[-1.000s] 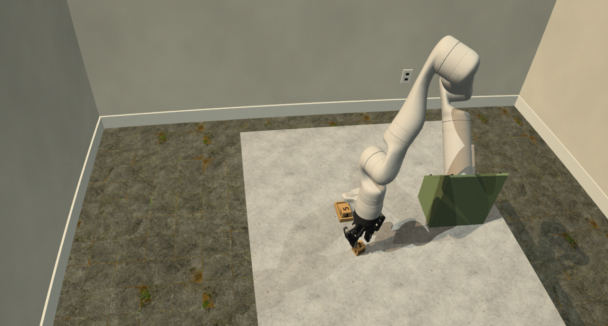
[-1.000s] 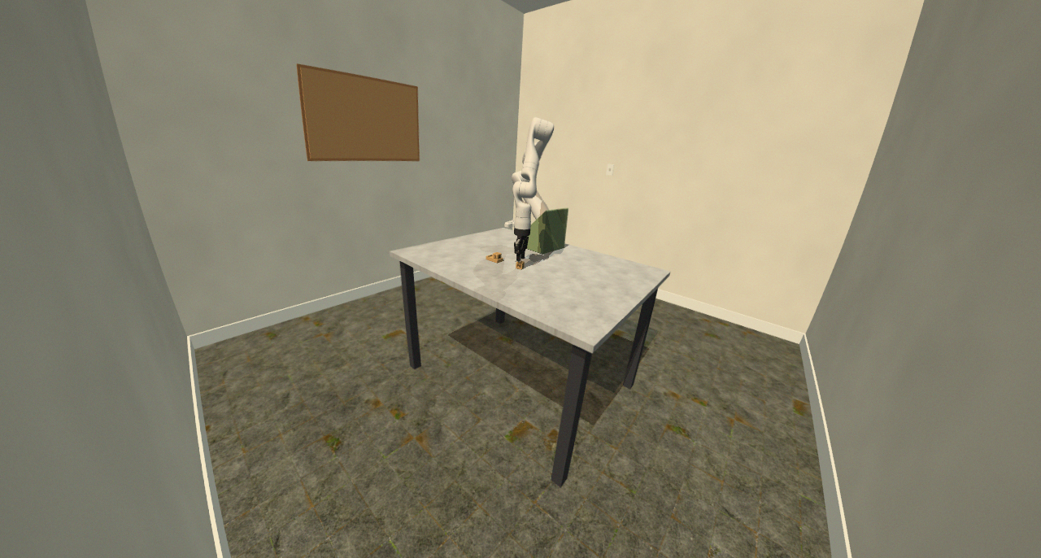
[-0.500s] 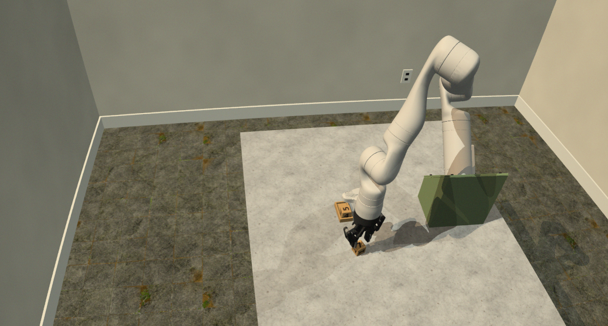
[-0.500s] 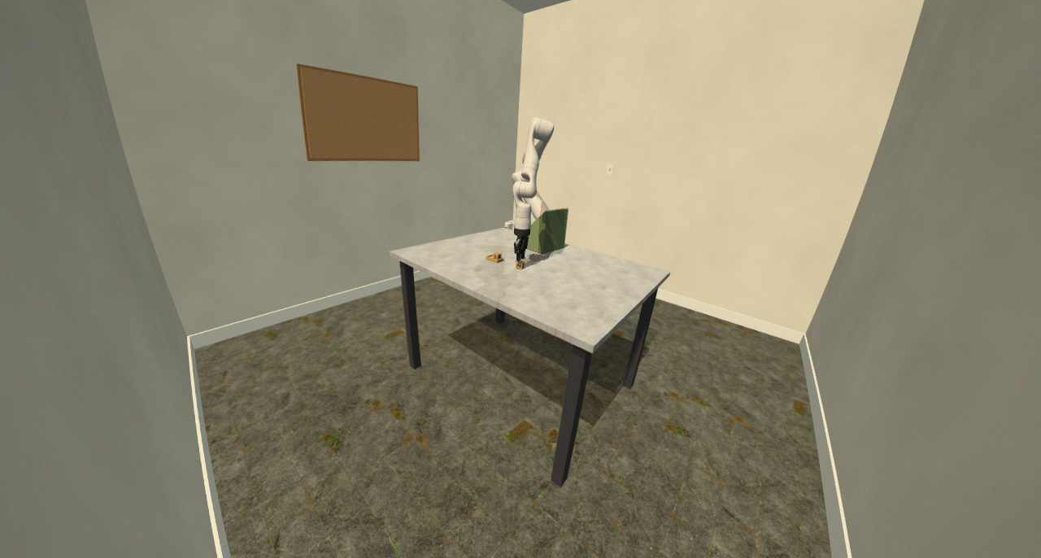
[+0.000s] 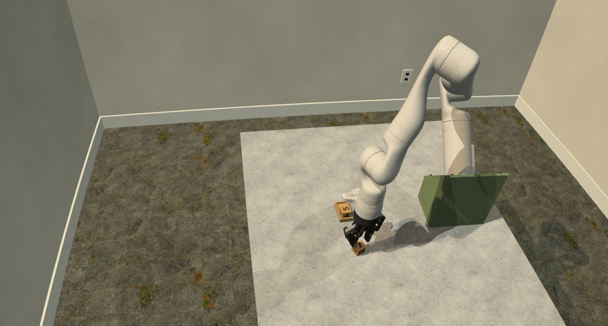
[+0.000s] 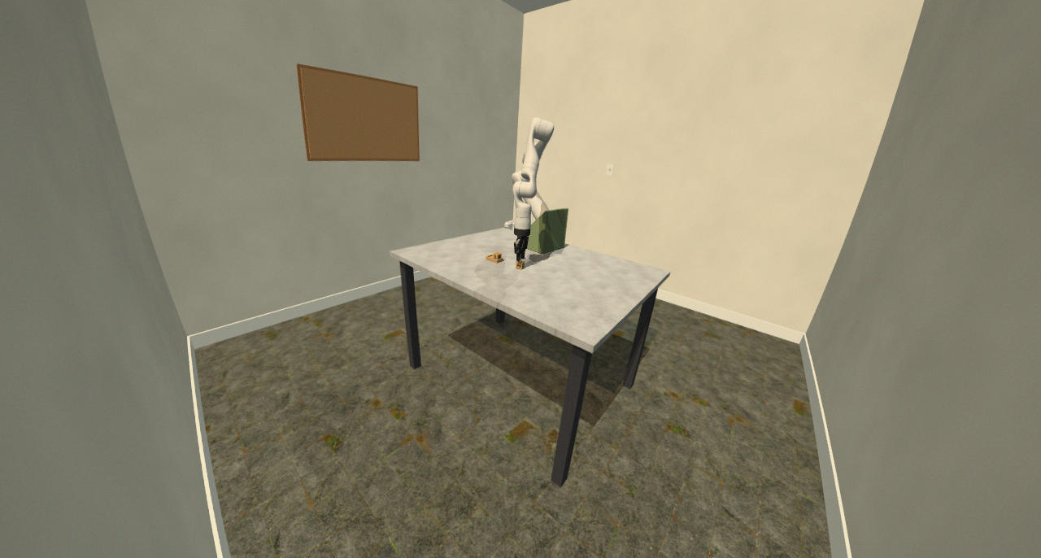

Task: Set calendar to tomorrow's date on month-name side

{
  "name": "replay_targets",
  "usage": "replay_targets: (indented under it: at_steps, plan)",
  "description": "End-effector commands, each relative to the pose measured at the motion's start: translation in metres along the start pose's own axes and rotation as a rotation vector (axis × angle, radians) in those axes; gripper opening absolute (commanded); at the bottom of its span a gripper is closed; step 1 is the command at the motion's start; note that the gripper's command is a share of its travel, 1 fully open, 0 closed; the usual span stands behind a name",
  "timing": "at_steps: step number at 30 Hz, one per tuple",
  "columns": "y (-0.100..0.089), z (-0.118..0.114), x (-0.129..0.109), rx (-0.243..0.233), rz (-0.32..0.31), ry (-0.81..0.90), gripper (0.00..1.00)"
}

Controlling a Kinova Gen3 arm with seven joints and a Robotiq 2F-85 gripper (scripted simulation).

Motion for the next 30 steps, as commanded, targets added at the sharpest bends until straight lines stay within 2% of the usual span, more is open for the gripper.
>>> replay_targets:
  at_steps: [1, 11, 22, 30]
  plan:
    - [-0.001, -0.001, 0.000, -0.002, -0.001, 0.000, 0.48]
    - [-0.007, -0.001, 0.000, -0.002, -0.001, 0.000, 0.48]
    - [-0.036, -0.001, 0.000, -0.002, -0.001, 0.000, 0.48]
    - [-0.040, -0.001, 0.000, -0.002, -0.001, 0.000, 0.48]
Point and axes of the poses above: the point where the finger pads meet when closed, its own y axis out along the fingers, its own z axis across the jaws, x = y × z, the point moved 1 cm from there along -y, back along the fingers, and after that the axes turned 7 degrees about y, right-handed, at the moved point
